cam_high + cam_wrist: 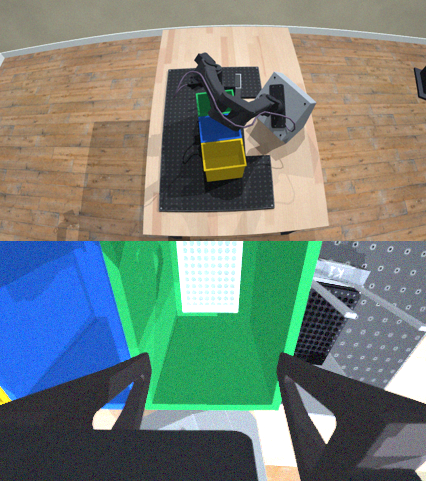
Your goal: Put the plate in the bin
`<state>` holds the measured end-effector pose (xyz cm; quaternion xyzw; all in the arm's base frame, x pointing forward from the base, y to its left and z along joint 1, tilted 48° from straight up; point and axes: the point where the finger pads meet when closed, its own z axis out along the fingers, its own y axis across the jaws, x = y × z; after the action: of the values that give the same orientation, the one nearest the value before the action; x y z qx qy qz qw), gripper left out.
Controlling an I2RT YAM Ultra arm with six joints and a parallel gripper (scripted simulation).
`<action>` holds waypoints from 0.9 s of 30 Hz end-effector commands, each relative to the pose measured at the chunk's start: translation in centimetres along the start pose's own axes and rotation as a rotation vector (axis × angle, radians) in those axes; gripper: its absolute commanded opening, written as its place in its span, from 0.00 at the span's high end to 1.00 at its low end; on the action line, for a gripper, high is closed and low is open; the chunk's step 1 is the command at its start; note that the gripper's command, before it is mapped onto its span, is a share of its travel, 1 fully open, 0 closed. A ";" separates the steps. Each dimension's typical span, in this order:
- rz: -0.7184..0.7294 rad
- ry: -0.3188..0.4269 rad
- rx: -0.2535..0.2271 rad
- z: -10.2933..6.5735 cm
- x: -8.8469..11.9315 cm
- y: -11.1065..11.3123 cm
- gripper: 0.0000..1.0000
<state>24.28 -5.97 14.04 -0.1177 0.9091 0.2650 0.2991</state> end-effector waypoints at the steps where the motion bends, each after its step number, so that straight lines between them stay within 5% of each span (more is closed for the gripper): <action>1: -0.011 -0.032 0.022 -1.2 -1.0 -0.4 0.18; 11: 0.001 -0.027 0.012 -0.9 -0.5 -1.1 0.18; 27: -0.017 -0.022 0.035 -1.0 2.0 -6.2 0.18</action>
<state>23.88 -9.70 10.70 -0.1025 0.9093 0.2772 0.2930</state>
